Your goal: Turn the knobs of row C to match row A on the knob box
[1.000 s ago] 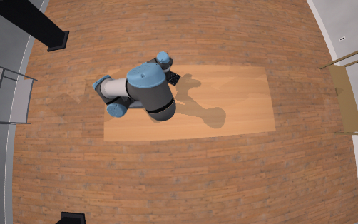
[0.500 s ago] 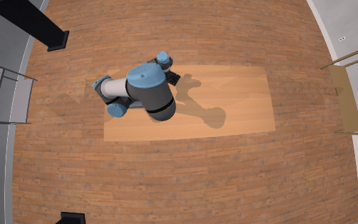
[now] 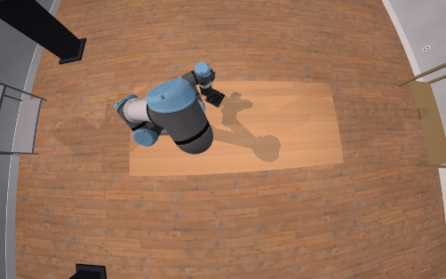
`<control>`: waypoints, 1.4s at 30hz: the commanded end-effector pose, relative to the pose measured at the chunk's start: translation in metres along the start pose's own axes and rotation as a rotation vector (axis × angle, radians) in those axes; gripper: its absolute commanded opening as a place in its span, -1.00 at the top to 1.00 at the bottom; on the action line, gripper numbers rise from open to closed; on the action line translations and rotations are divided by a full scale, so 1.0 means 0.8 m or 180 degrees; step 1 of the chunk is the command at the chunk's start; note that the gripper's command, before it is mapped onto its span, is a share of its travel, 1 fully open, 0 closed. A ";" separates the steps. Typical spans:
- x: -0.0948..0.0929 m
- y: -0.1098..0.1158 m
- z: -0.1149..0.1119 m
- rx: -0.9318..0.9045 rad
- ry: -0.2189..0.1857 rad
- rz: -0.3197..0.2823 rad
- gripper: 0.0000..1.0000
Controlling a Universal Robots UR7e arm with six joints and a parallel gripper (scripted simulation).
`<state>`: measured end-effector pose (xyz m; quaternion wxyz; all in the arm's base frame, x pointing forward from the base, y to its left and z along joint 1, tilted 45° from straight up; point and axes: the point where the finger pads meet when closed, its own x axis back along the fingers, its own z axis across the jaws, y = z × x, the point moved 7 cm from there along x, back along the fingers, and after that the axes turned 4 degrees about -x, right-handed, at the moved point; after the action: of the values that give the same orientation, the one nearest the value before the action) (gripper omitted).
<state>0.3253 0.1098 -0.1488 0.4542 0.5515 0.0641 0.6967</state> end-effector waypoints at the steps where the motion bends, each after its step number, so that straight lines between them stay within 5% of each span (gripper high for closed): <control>1: 0.022 -0.002 0.001 -0.0009 -0.0003 -0.0001 0.07; 42: 0.047 -0.001 0.001 0.0134 -0.0007 -0.0009 0.07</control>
<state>0.3257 0.1352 -0.1231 0.4443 0.5621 0.0799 0.6930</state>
